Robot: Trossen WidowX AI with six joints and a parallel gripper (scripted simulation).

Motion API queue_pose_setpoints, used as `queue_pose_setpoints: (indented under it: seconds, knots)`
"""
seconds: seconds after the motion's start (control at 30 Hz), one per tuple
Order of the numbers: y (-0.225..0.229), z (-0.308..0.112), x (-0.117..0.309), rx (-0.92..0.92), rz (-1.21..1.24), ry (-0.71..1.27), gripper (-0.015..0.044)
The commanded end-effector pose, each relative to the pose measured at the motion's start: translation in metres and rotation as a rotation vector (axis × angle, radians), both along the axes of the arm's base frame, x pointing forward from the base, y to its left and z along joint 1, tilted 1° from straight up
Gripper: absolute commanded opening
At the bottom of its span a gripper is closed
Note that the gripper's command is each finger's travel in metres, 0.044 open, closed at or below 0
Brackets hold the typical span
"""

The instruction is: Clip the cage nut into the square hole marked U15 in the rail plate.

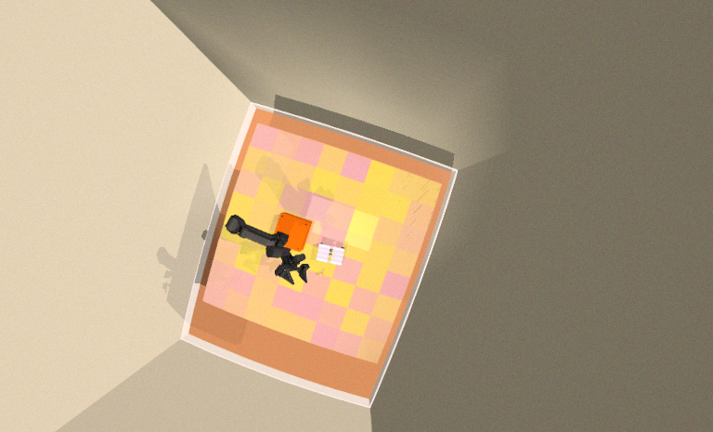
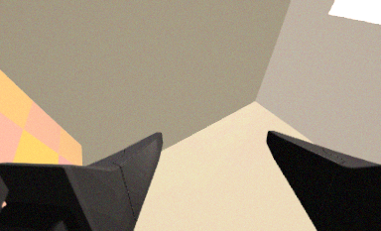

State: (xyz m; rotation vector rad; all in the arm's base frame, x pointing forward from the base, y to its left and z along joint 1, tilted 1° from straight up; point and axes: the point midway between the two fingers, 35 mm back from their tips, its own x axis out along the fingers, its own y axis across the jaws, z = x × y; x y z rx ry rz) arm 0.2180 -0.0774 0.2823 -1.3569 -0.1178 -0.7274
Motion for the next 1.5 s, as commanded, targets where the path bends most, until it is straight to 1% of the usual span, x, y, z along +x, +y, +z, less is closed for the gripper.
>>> queue_pose_setpoints:
  seconds: [0.0, 0.03, 0.23, 0.33, 0.43, 0.63, 0.77, 0.87, 0.93, 1.33, 1.47]
  knots:
    - [-0.001, -0.001, 0.002, 0.006, 0.003, 0.011, 0.0426]
    - [-0.002, -0.003, 0.01, 0.025, 0.011, 0.042, 0.044]
    - [-0.022, -0.049, 0.082, 0.295, 0.071, 0.406, 0.044]
    - [-0.033, -0.081, 0.106, 0.465, 0.068, 0.584, 0.044]
    - [-0.042, -0.115, 0.12, 0.652, 0.041, 0.753, 0.044]
    - [-0.054, -0.181, 0.122, 1.061, -0.097, 1.059, 0.044]
    - [-0.056, -0.216, 0.107, 1.344, -0.257, 1.235, 0.044]
    - [-0.055, -0.233, 0.093, 1.542, -0.406, 1.345, 0.044]
    - [-0.054, -0.236, 0.089, 1.586, -0.445, 1.369, 0.044]
    - [-0.054, -0.236, 0.089, 1.586, -0.445, 1.369, 0.044]
    - [-0.054, -0.236, 0.089, 1.586, -0.445, 1.369, 0.0335]
